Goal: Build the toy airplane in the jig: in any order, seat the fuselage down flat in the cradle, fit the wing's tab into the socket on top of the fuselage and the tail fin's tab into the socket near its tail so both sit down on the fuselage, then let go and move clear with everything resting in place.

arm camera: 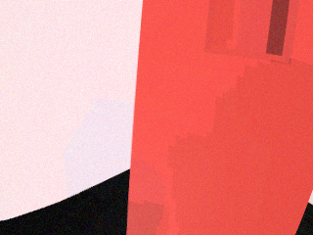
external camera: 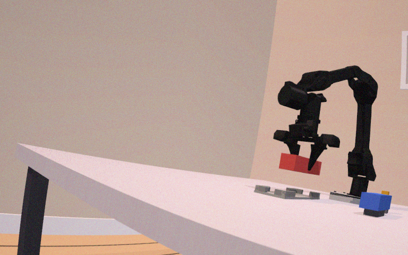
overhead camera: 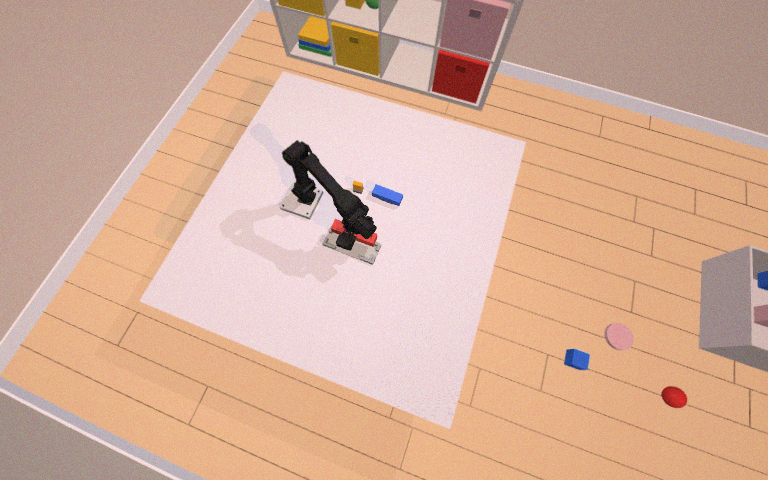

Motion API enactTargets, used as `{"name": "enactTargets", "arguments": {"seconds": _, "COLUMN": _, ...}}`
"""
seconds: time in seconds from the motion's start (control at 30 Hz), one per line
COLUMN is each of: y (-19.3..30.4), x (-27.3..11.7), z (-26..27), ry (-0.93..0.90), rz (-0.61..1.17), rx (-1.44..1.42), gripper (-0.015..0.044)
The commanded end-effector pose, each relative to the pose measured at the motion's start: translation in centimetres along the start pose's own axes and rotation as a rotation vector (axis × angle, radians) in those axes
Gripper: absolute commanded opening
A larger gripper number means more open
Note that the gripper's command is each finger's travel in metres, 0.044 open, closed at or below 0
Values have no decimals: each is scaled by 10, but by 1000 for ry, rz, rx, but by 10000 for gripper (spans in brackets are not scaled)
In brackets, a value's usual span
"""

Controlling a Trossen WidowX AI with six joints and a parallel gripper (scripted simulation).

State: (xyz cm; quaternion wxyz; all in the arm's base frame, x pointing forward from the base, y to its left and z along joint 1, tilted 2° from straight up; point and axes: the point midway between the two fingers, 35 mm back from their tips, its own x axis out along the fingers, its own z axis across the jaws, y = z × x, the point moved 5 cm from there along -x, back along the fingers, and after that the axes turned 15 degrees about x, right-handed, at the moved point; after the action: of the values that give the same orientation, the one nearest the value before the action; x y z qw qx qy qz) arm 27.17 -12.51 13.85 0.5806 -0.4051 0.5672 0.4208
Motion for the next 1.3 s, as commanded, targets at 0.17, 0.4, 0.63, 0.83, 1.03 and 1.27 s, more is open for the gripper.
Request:
{"name": "enactTargets", "arguments": {"seconds": 0.17, "y": 3, "x": 11, "z": -27, "ry": 5, "rz": 0, "rx": -31, "gripper": 0}}
{"name": "enactTargets", "arguments": {"seconds": 0.4, "y": 3, "x": 12, "z": -27, "ry": 5, "rz": 0, "rx": -32, "gripper": 157}}
{"name": "enactTargets", "arguments": {"seconds": 0.63, "y": 3, "x": 12, "z": -27, "ry": 5, "rz": 0, "rx": -32, "gripper": 195}}
{"name": "enactTargets", "arguments": {"seconds": 0.83, "y": 3, "x": 12, "z": -27, "ry": 5, "rz": 0, "rx": -32, "gripper": 195}}
{"name": "enactTargets", "arguments": {"seconds": 1.03, "y": 3, "x": 16, "z": -28, "ry": 5, "rz": 0, "rx": -32, "gripper": 195}}
{"name": "enactTargets", "arguments": {"seconds": 1.27, "y": 2, "x": 27, "z": -28, "ry": 5, "rz": 0, "rx": -32, "gripper": 195}}
